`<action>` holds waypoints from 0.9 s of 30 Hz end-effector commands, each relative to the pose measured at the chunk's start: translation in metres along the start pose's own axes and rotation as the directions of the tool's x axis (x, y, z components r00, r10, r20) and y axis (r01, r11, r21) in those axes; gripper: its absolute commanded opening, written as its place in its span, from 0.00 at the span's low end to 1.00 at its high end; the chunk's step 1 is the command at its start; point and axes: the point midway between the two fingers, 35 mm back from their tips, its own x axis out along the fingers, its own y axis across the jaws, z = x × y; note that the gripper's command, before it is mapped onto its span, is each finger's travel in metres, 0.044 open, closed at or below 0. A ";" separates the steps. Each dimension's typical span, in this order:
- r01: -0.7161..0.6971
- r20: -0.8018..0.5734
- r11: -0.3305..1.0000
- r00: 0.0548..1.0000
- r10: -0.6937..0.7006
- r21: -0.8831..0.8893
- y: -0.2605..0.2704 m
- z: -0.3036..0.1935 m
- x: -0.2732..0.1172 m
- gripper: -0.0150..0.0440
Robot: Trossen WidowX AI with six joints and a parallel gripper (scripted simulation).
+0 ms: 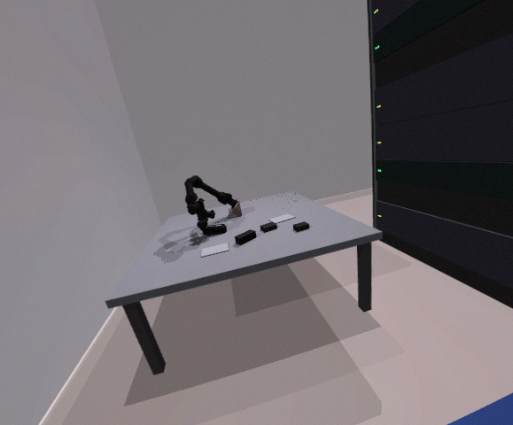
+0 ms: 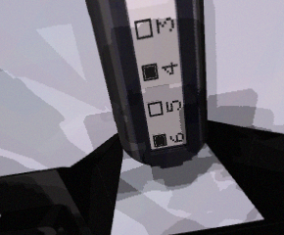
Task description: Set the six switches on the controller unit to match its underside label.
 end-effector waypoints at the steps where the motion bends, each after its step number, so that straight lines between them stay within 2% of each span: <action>1: 0.001 0.012 1.000 1.000 0.000 -0.014 -0.001 0.004 0.004 0.82; 24: -0.001 -0.001 1.000 1.000 0.001 -0.002 0.000 -0.001 0.010 0.82; 27: -0.002 0.000 1.000 1.000 0.002 -0.004 0.000 0.000 0.011 0.96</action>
